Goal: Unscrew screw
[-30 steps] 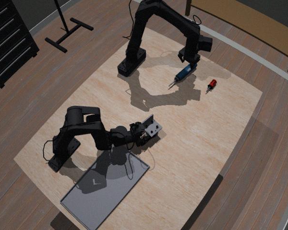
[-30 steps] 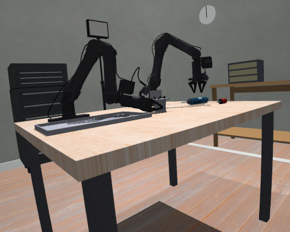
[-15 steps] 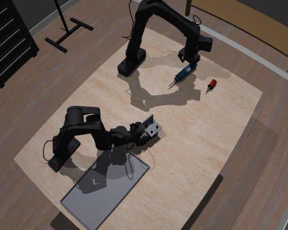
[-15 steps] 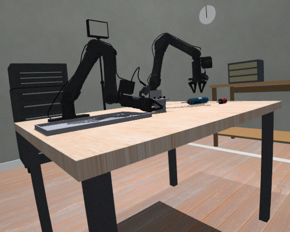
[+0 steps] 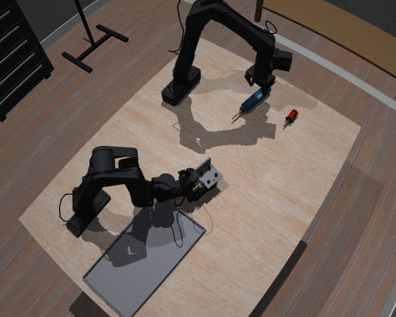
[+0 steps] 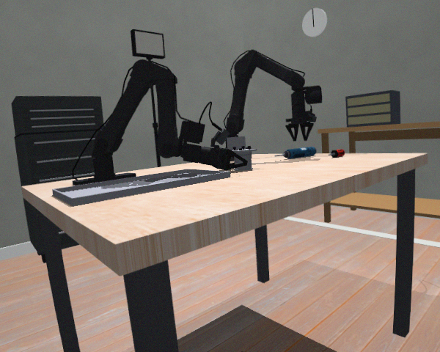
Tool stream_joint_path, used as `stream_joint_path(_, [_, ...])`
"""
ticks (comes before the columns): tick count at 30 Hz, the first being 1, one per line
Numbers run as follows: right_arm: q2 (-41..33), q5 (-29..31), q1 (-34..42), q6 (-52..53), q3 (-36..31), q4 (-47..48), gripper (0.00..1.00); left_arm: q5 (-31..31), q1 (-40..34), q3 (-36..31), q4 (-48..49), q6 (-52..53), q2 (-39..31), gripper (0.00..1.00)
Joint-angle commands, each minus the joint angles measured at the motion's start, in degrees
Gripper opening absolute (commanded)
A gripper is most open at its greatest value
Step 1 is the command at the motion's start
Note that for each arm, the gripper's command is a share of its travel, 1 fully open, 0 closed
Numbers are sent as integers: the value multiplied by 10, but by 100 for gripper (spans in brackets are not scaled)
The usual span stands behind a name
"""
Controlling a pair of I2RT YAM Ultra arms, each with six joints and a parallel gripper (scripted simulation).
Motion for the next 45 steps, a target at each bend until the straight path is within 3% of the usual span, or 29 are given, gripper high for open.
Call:
stream_joint_path(1, [-3,3,1,2,4,-6,59,-5,-1,3,2,-1,-5,65])
stream_joint_path(45, [-3,3,1,2,4,-6,59,-10,-2,-71,117,-1,52,65])
